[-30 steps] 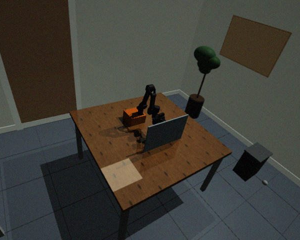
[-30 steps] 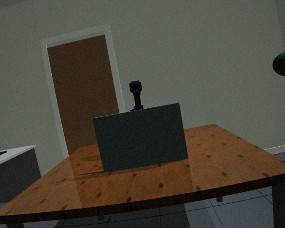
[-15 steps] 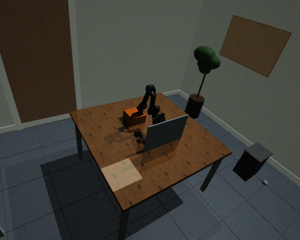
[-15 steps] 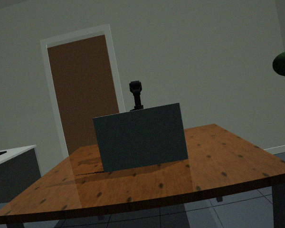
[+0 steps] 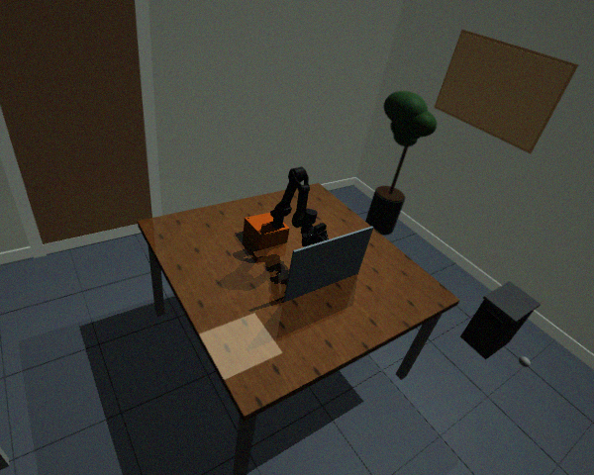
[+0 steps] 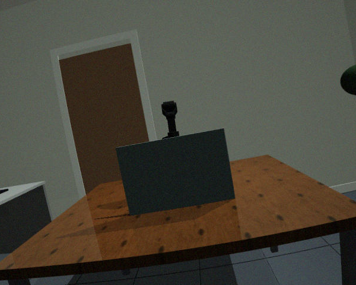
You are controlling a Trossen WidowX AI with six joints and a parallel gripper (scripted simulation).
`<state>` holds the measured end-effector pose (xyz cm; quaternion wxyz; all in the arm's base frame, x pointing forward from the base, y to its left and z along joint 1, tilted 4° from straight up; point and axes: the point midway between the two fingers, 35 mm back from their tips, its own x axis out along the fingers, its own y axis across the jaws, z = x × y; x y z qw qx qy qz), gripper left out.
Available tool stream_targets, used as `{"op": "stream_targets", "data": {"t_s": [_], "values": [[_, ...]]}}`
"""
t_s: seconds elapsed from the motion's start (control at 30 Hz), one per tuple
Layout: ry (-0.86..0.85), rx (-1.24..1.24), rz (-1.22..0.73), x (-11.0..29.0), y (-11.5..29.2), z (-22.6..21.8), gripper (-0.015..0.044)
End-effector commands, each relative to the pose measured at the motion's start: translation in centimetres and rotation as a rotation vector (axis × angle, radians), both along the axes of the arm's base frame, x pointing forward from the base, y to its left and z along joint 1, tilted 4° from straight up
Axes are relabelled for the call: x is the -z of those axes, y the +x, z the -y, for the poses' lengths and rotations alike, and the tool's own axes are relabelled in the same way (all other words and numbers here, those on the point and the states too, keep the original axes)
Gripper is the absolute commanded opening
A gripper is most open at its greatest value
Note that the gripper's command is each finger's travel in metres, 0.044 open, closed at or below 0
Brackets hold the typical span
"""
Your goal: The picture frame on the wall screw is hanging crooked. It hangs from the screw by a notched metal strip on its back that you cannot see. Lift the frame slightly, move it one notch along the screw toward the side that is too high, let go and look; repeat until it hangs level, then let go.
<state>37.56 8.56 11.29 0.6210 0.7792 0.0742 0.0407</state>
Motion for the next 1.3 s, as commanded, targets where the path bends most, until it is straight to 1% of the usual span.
{"op": "stream_targets", "data": {"t_s": [0.0,0.1,0.3,0.57,0.63,1.27], "values": [[-0.005,-0.005,0.0,0.03,0.01,-0.1,0.026],[-0.005,-0.005,0.0,0.03,0.01,-0.12,0.026],[-0.005,-0.005,0.0,0.03,0.01,-0.12,0.0103],[-0.005,-0.005,0.0,0.03,0.01,-0.12,0.0049],[-0.005,-0.005,0.0,0.03,0.01,-0.12,0.0],[-0.005,-0.005,0.0,-0.27,0.03,0.0,0.0]]}}
